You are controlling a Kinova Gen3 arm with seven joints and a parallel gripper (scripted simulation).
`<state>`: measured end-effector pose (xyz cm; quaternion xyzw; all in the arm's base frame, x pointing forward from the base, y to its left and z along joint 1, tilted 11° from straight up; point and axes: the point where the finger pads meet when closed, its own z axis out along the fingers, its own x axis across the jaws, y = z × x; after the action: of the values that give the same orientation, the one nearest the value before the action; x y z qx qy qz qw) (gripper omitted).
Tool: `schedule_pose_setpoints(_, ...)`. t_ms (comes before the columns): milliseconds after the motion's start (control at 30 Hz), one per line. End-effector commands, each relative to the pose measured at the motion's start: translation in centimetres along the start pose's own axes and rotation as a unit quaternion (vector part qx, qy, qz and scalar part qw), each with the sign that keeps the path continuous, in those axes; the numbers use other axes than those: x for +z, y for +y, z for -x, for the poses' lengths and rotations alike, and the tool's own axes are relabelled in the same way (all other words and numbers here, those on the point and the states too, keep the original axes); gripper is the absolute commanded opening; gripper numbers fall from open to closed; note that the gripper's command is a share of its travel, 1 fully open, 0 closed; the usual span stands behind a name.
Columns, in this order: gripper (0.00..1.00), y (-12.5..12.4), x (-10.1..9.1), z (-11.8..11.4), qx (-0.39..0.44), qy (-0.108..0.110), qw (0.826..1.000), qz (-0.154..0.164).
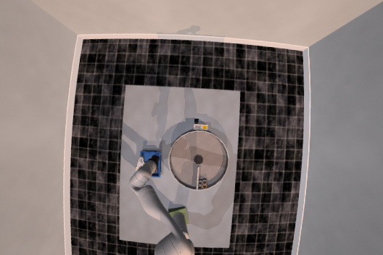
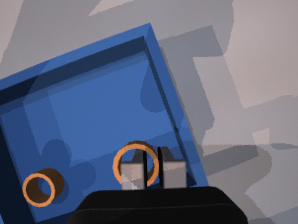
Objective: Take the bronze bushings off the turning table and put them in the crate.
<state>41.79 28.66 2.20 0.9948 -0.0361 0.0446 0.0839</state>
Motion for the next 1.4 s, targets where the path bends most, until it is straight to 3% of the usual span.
schedule_pose_setpoints(0, 0.00, -0.1, -0.1, 0.0, 0.000, 0.000, 1.000, -0.001)
schedule_pose_setpoints(1367, 0.00, -0.1, 2.0, 0.0, 0.000, 0.000, 1.000, -0.001)
